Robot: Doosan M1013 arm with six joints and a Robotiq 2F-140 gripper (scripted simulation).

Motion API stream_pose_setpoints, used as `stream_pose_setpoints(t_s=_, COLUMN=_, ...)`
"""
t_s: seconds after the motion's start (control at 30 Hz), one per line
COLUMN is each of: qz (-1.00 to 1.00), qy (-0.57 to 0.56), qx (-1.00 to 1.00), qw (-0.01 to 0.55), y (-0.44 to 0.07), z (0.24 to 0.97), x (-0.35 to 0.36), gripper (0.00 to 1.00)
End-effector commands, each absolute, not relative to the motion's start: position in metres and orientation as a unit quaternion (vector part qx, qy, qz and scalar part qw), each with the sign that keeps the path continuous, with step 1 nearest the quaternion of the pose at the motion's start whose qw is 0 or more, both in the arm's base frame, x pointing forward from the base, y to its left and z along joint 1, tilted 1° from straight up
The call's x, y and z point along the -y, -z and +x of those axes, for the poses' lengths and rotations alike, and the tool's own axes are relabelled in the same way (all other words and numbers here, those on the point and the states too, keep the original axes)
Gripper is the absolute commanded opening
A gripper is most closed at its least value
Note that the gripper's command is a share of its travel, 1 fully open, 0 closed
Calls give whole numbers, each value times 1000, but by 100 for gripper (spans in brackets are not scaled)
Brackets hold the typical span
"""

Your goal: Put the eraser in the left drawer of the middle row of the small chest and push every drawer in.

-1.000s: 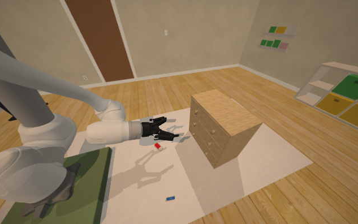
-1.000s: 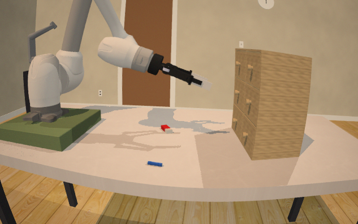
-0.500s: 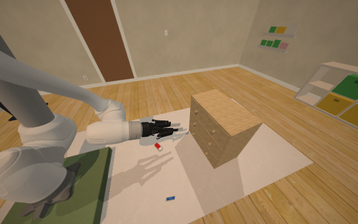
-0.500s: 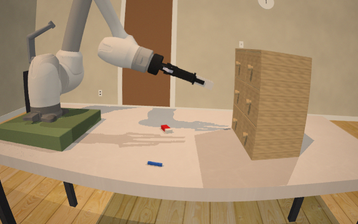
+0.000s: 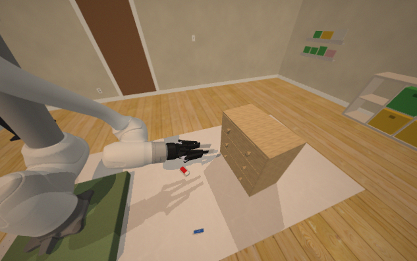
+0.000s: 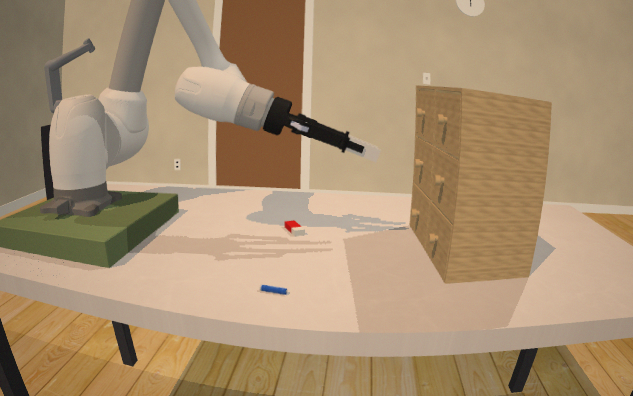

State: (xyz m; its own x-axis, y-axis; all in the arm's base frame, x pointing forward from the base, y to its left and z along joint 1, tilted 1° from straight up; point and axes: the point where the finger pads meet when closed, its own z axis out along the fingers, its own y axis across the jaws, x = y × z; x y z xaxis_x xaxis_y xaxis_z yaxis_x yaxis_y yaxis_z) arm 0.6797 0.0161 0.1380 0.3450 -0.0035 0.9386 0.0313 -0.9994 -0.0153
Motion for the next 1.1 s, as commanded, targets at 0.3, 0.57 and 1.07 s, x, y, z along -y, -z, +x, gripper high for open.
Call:
stream_pose_setpoints(t_s=0.3, qz=-819, qy=574, qx=8, qw=16, y=-128, z=718, x=-18, gripper=20)
stream_pose_setpoints(t_s=0.57, qz=-819, qy=574, qx=8, qw=16, y=-123, z=735, x=-18, gripper=20)
stream_pose_setpoints(t_s=1.07, qz=-819, qy=574, qx=8, qw=16, y=-122, z=738, x=-18, gripper=20)
